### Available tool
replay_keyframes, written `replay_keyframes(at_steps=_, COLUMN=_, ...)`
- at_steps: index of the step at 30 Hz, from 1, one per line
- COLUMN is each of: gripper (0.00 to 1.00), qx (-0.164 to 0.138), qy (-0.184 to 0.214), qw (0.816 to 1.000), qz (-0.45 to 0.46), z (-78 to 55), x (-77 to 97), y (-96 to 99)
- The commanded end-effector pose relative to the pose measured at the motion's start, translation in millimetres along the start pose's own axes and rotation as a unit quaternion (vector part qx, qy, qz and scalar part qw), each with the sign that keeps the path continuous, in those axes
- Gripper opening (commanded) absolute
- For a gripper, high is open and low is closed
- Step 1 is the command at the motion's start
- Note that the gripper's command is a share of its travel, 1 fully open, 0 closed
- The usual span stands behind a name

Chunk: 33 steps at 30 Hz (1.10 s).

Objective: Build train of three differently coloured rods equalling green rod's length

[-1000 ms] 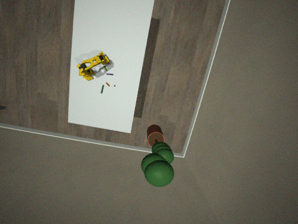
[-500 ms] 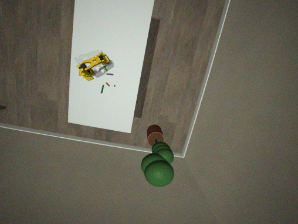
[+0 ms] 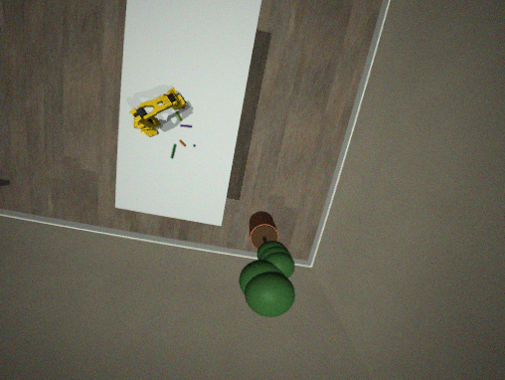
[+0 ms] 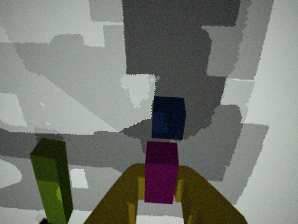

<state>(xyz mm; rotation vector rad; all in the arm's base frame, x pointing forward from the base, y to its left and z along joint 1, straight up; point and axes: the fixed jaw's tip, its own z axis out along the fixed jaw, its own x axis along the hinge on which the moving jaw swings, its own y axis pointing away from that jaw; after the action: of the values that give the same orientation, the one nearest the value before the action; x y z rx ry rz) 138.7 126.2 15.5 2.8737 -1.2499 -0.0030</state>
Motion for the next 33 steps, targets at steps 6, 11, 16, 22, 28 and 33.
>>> replay_keyframes(at_steps=6, gripper=0.0, qx=0.058, qy=0.0, qw=0.998, qz=-0.005, z=-14.9, x=-0.7, y=-17.5)
replay_keyframes(at_steps=11, gripper=0.0, qx=0.058, qy=0.0, qw=0.998, qz=-0.005, z=-12.6, x=-0.7, y=-17.7)
replay_keyframes(at_steps=16, gripper=0.0, qx=0.058, qy=0.0, qw=0.998, qz=-0.005, z=-10.6, x=-0.7, y=-17.9)
replay_keyframes(at_steps=22, gripper=0.0, qx=0.058, qy=0.0, qw=0.998, qz=-0.005, z=-9.6, x=-0.7, y=-18.0)
replay_keyframes(at_steps=28, gripper=0.0, qx=0.056, qy=0.0, qw=0.998, qz=-0.004, z=-8.3, x=-0.4, y=-16.7)
replay_keyframes(at_steps=33, gripper=0.0, qx=0.056, qy=0.0, qw=0.998, qz=-0.004, z=-8.3, x=-0.4, y=-16.7)
